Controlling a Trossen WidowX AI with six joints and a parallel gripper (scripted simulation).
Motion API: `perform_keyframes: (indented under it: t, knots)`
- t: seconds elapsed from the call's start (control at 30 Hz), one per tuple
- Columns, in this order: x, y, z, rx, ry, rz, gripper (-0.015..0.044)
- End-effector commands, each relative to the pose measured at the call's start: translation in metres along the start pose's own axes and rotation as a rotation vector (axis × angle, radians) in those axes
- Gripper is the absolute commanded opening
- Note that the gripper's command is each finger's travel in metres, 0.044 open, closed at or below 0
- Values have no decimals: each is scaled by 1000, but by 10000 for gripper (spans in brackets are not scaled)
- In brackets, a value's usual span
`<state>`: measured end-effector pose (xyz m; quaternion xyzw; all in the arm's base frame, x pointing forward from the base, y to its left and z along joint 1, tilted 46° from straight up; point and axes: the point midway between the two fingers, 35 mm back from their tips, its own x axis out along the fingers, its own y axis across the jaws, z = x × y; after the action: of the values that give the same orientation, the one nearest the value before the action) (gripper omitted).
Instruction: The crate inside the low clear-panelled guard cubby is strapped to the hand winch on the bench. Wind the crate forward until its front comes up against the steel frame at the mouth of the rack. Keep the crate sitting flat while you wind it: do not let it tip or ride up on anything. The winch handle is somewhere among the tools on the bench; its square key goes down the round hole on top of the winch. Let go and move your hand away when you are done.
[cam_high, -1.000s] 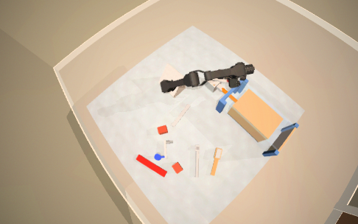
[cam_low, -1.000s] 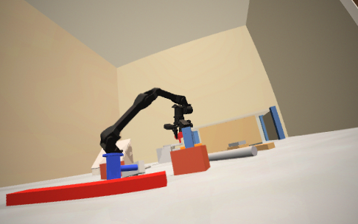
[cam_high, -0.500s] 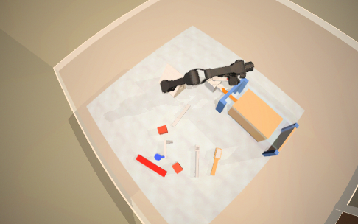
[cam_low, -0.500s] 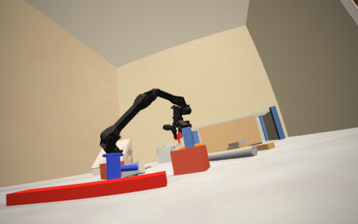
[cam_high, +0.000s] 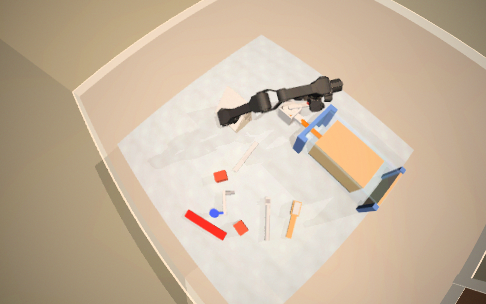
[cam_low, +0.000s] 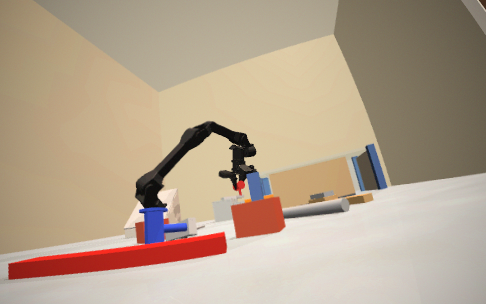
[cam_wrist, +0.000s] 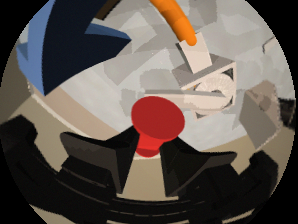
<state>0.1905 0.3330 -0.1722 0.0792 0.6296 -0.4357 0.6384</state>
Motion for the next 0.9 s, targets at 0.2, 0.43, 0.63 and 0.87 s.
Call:
perform_keyframes:
  t: [0.2, 0.43, 0.63, 0.87]
  knots:
    - [9, -9, -19, -6, 18, -13, 0]
    - [12, -13, -26, -6, 18, -13, 0]
    - [15, -18, -32, -6, 19, -13, 0]
    - [17, -23, -38, -6, 19, -14, 0]
